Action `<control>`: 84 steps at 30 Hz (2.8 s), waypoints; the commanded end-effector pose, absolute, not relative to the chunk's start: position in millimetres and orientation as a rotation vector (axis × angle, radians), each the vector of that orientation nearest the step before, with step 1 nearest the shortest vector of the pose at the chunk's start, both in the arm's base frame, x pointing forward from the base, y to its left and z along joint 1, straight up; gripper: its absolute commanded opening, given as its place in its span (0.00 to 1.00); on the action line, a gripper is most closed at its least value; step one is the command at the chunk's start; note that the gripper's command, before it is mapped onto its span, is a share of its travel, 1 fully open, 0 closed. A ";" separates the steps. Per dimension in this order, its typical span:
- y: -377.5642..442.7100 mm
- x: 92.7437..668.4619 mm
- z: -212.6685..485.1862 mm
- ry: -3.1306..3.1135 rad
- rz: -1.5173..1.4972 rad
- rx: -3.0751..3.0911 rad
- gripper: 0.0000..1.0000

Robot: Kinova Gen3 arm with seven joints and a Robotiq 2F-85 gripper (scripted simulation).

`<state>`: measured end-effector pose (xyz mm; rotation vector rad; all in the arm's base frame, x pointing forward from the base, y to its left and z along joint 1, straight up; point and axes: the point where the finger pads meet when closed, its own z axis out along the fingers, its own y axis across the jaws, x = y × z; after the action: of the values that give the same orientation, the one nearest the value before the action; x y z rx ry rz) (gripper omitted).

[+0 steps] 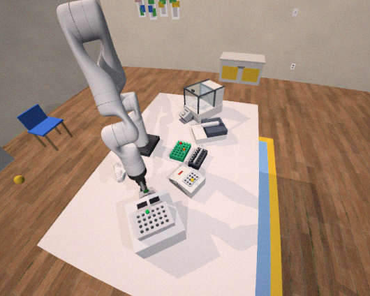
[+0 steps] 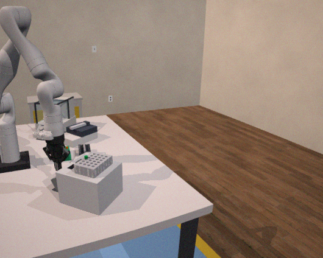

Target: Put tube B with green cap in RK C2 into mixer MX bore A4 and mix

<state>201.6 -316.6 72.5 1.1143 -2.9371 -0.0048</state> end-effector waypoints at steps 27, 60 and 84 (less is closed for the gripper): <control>-317.0 201.8 58.8 -2.937 -0.002 1.114 0.10; -317.0 201.8 81.4 -2.937 -0.002 1.114 0.10; -317.1 201.9 108.1 -2.937 -0.002 1.114 0.10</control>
<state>201.7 -316.7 107.4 1.1143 -2.9371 -0.0044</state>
